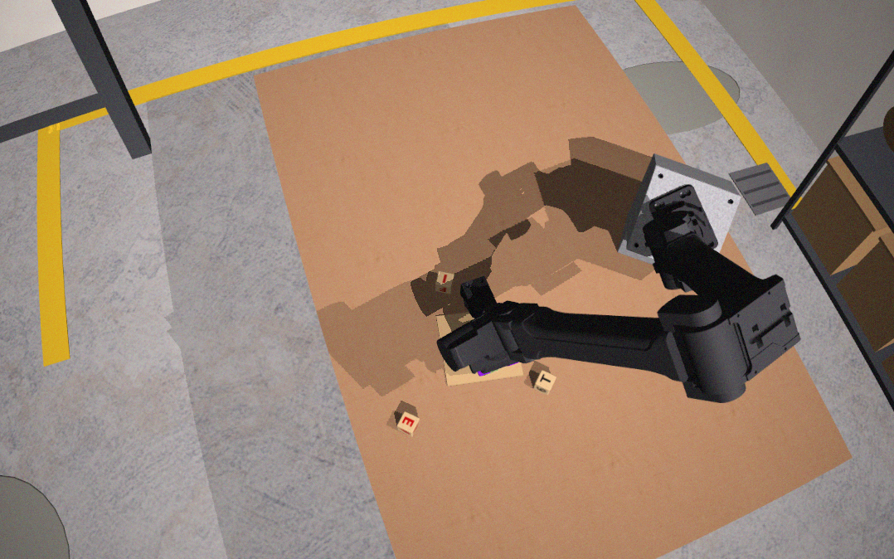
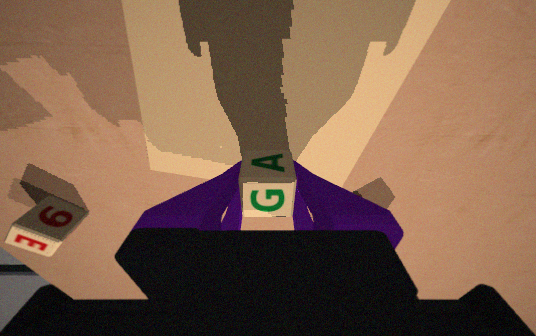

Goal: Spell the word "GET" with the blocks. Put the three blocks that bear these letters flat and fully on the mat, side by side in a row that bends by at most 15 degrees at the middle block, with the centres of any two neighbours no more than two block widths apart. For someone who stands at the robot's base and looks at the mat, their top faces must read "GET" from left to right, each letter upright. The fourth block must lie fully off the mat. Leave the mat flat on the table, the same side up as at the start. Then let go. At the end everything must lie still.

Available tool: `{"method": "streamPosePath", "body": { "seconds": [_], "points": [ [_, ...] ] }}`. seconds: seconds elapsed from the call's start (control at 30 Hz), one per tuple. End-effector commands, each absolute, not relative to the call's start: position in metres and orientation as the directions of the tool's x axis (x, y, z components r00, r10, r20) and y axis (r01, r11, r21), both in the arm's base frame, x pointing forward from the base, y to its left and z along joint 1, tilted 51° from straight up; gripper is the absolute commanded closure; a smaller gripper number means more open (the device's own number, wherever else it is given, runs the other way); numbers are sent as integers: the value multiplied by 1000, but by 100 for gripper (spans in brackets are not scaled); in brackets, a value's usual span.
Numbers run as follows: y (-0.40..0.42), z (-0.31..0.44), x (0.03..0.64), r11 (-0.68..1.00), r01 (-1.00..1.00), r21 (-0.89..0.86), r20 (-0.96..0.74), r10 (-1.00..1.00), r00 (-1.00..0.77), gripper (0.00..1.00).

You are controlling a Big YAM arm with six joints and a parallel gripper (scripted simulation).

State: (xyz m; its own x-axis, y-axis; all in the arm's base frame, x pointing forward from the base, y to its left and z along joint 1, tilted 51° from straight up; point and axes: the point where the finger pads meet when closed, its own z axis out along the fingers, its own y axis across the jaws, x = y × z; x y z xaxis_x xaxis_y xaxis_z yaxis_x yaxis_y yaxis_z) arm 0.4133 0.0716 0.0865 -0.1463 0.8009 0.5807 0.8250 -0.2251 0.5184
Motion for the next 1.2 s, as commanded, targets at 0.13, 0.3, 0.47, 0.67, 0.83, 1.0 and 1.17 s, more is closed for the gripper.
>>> {"method": "streamPosePath", "body": {
  "seconds": [0.13,0.3,0.47,0.67,0.83,1.0,1.17],
  "points": [
    [67,89,420,-245,815,525,583,802,-134,74],
    [71,88,420,-238,818,524,582,801,-141,74],
    [75,87,421,-232,820,523,583,800,-145,74],
    [73,86,423,-238,818,524,582,801,-140,74],
    [76,88,422,-234,816,529,582,800,-148,74],
    [74,88,422,-236,815,529,581,800,-146,74],
    [74,88,422,-236,815,529,582,800,-146,74]
  ]
}}
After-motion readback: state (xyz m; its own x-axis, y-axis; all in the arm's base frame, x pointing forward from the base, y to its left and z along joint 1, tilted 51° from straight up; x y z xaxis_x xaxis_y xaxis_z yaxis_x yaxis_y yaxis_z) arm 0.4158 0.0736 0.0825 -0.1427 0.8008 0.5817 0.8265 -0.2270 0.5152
